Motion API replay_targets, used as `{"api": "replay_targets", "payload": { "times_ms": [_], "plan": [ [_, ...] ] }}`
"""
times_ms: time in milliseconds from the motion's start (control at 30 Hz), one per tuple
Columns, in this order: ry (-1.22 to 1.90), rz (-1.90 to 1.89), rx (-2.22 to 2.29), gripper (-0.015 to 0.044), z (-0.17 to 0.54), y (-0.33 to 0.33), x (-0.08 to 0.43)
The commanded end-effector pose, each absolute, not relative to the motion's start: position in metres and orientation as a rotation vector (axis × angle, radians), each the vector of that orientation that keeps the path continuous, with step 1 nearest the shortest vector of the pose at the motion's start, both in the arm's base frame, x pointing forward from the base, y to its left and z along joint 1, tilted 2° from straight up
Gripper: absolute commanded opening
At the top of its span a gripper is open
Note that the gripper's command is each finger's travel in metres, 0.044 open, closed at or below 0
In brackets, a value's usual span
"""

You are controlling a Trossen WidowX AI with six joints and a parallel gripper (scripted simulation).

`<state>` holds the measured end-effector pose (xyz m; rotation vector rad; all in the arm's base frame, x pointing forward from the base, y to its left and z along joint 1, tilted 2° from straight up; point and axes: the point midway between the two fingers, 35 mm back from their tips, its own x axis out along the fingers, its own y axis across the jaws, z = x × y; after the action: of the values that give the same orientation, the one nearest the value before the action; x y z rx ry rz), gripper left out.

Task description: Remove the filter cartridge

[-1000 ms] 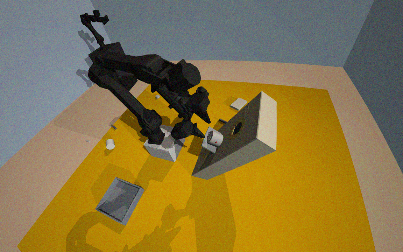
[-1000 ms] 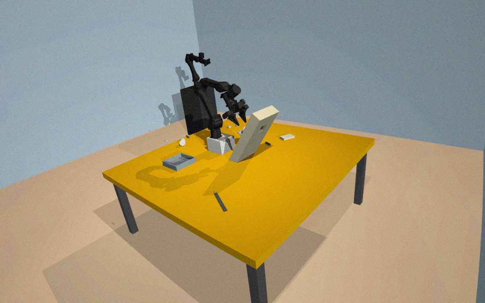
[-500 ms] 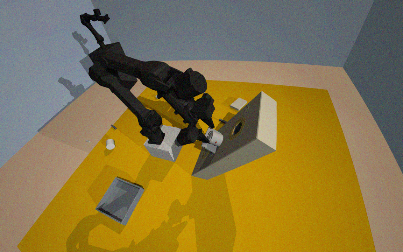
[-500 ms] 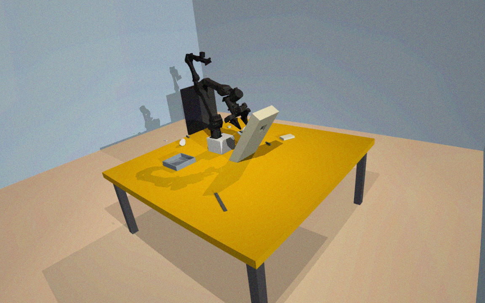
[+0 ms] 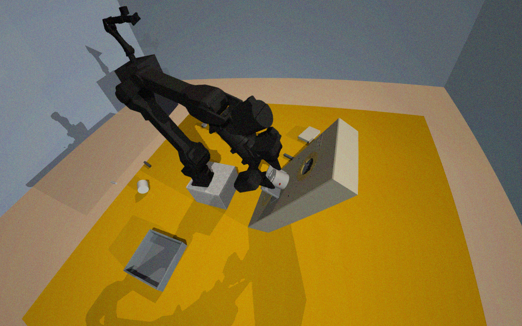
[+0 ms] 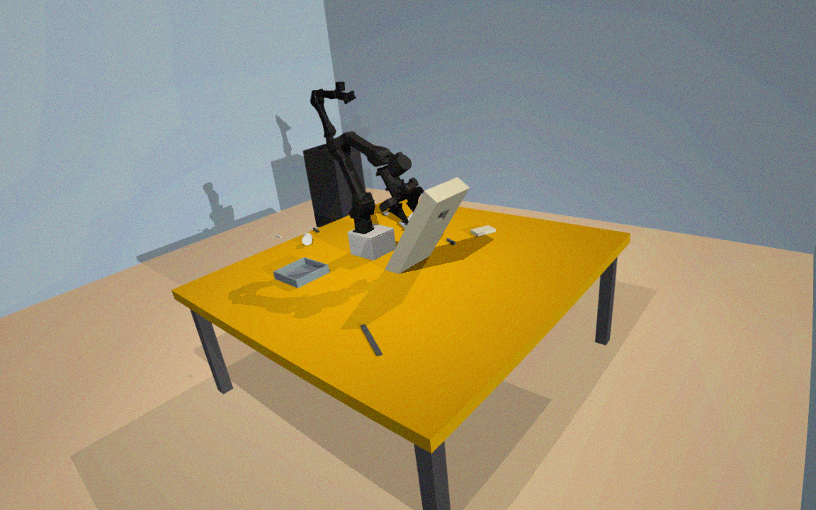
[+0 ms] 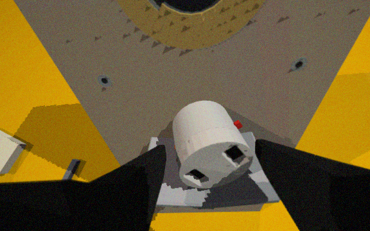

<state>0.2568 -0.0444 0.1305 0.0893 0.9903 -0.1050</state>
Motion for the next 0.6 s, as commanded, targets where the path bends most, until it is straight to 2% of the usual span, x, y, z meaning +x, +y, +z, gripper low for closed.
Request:
{"api": "replay_targets", "payload": {
  "times_ms": [0,400,567],
  "plan": [
    [0.99,-0.105,0.089,0.0278,0.1311,-0.0444,0.2568],
    [0.99,-0.105,0.089,0.0198,0.1311,-0.0444,0.2568],
    [0.989,-0.105,0.089,0.0067,0.133,-0.0446,0.258]
  ]
}}
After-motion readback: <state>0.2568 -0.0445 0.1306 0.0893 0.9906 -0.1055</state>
